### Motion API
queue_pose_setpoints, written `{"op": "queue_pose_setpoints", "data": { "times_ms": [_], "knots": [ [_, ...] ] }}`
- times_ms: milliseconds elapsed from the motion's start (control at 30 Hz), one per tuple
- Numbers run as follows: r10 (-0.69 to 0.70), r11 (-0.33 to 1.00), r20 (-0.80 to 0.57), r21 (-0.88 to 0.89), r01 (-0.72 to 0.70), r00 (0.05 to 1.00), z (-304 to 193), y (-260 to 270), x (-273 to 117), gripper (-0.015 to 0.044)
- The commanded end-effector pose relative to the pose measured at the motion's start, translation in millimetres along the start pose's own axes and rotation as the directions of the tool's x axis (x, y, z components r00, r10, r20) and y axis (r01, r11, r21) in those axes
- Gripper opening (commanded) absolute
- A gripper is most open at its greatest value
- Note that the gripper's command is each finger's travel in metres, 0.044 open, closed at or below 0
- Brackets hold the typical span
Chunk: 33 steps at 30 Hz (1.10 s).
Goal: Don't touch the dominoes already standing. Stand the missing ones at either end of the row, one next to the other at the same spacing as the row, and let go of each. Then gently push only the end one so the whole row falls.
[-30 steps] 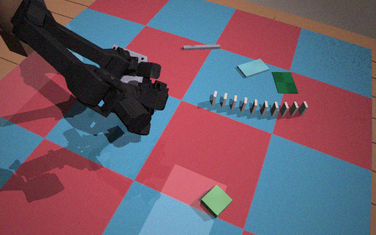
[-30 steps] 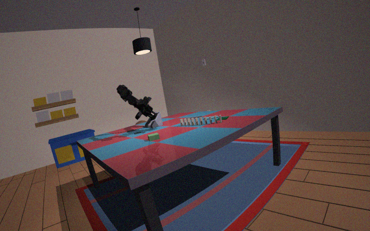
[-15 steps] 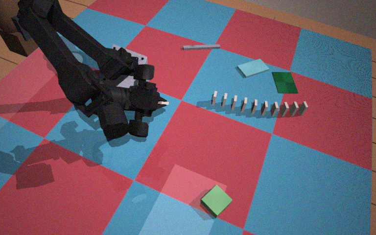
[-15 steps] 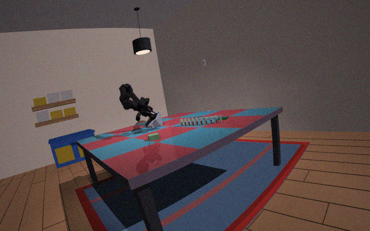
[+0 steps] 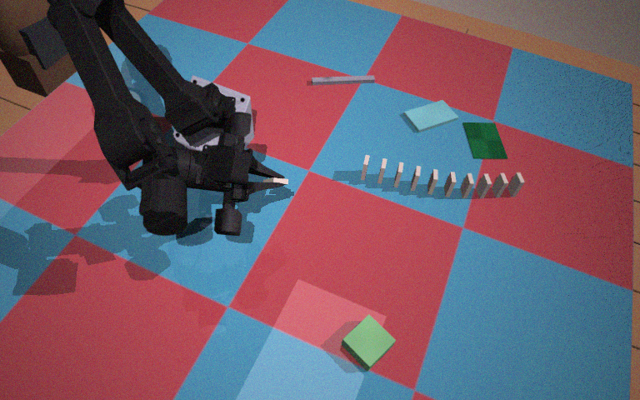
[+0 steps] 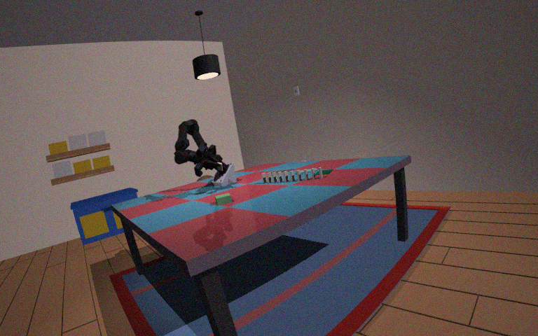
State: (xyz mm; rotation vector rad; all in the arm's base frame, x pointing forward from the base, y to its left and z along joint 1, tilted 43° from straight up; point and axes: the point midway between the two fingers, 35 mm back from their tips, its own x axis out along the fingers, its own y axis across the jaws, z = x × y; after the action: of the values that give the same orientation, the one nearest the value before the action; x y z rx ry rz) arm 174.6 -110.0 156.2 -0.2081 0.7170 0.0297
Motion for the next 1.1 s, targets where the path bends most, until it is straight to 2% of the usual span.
{"op": "queue_pose_setpoints", "data": {
  "times_ms": [0,400,767,1067],
  "knots": [
    [-0.02,0.999,0.067,-0.045,0.023,0.998,1,-1,-2,0.0022],
    [-0.11,0.963,0.27,-0.209,0.17,0.956,6,-7,-15,0.0022],
    [-0.177,0.867,0.429,-0.358,0.346,0.886,9,-8,-30,0.0022],
    [-0.184,0.849,0.447,-0.377,0.371,0.875,9,-8,-32,0.0022]
  ]
}}
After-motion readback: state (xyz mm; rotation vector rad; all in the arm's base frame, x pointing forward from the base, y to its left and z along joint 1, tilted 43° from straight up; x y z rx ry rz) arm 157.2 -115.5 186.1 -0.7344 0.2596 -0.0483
